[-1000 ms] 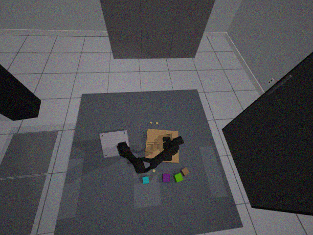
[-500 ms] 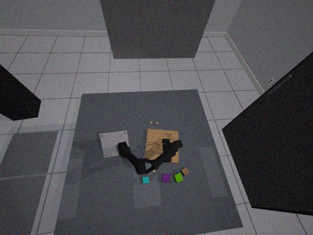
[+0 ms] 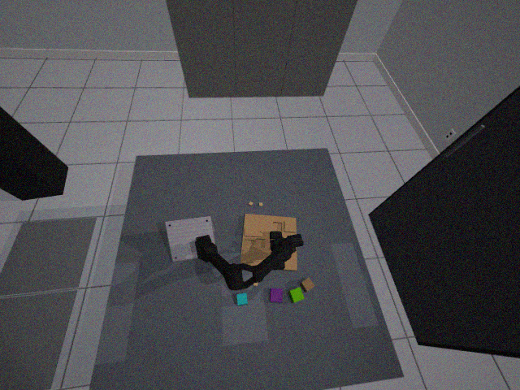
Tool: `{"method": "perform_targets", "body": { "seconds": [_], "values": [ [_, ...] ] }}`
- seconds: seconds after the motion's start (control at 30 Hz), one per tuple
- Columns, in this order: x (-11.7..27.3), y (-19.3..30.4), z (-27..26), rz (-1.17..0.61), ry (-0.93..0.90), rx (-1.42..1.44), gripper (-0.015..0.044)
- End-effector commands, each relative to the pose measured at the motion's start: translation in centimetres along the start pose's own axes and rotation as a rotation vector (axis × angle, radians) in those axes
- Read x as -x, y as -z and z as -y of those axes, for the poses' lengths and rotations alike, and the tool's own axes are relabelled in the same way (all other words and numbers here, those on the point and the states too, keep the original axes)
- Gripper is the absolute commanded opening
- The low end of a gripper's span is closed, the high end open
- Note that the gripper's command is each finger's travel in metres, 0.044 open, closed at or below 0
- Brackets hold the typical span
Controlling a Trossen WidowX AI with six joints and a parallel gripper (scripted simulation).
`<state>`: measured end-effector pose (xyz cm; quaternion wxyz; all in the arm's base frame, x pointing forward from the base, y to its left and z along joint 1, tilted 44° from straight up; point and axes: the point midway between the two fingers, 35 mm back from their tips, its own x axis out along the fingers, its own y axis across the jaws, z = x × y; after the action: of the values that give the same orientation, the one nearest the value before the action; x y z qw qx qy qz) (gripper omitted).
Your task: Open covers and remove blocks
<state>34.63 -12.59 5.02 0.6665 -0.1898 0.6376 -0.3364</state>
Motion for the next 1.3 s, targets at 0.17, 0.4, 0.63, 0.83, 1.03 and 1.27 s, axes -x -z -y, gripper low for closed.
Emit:
{"method": "perform_targets", "body": {
  "seconds": [0.17, 0.4, 0.63, 0.83, 1.03, 1.27],
  "values": [
    [-0.4, 0.2, 0.0, -0.002, 0.006, 0.005, 0.0],
    [-0.6, 0.9, -0.6, -0.002, 0.005, 0.007, 0.0],
    [-0.7, 1.1, -0.7, -0.003, 0.005, 0.012, 0.0],
    [-0.7, 1.1, -0.7, -0.003, 0.005, 0.018, 0.0],
    [-0.7, 1.1, -0.7, -0.003, 0.005, 0.018, 0.0],
    [-0.7, 1.1, -0.7, -0.003, 0.005, 0.049, 0.0]
  ]
}}
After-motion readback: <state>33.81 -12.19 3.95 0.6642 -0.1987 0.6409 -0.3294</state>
